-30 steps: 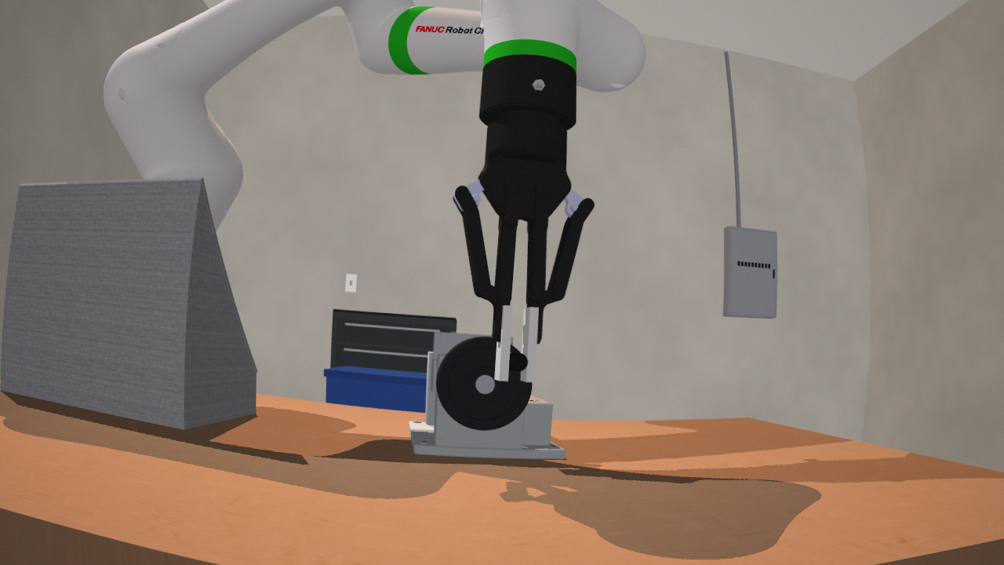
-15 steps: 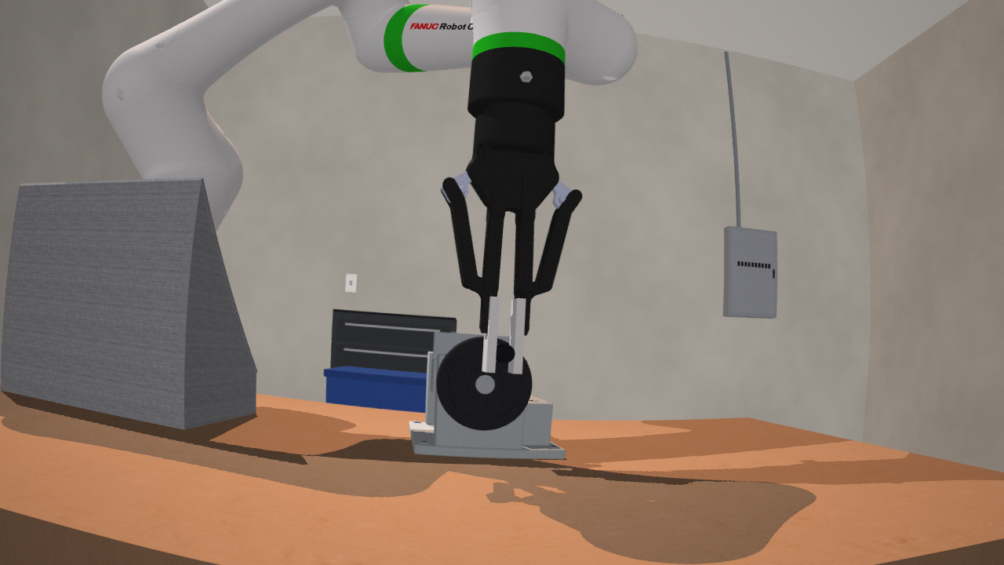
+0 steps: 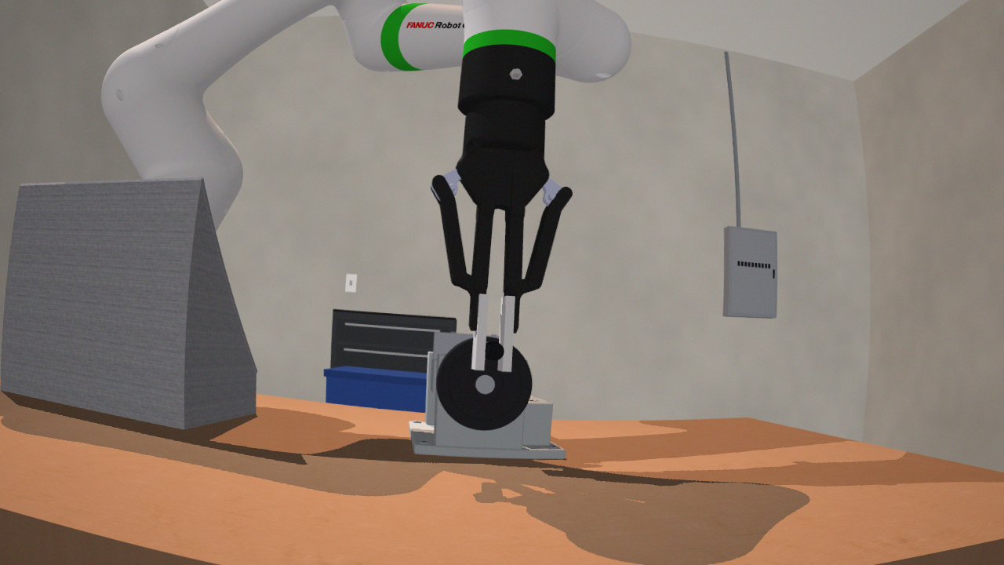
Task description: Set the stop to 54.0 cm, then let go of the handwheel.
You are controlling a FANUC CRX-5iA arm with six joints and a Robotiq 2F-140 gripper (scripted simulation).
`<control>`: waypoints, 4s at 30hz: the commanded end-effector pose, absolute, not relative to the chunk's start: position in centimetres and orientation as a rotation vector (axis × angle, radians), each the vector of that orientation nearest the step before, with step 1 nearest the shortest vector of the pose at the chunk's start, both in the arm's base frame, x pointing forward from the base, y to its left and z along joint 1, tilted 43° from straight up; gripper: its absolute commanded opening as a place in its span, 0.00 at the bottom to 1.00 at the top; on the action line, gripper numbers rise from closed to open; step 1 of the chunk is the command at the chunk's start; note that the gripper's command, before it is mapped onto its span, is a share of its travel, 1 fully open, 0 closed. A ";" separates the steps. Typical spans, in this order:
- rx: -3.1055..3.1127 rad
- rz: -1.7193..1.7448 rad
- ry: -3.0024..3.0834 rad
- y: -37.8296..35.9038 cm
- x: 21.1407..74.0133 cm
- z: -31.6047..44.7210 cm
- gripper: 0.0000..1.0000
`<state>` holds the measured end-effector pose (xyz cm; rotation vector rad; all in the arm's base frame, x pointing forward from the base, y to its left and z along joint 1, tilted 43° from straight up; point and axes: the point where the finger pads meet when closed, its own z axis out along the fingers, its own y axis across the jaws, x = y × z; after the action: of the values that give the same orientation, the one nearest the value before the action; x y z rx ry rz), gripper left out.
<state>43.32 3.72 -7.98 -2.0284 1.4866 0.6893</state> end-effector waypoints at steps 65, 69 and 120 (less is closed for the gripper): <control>-2.028 0.689 1.487 3.8 41.0 -9.0 0.04; -2.028 0.689 1.487 3.8 40.9 -9.1 0.04; -2.028 0.689 1.487 4.1 40.4 -9.6 0.04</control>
<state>40.43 4.15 -9.56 -2.0285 1.4866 0.6897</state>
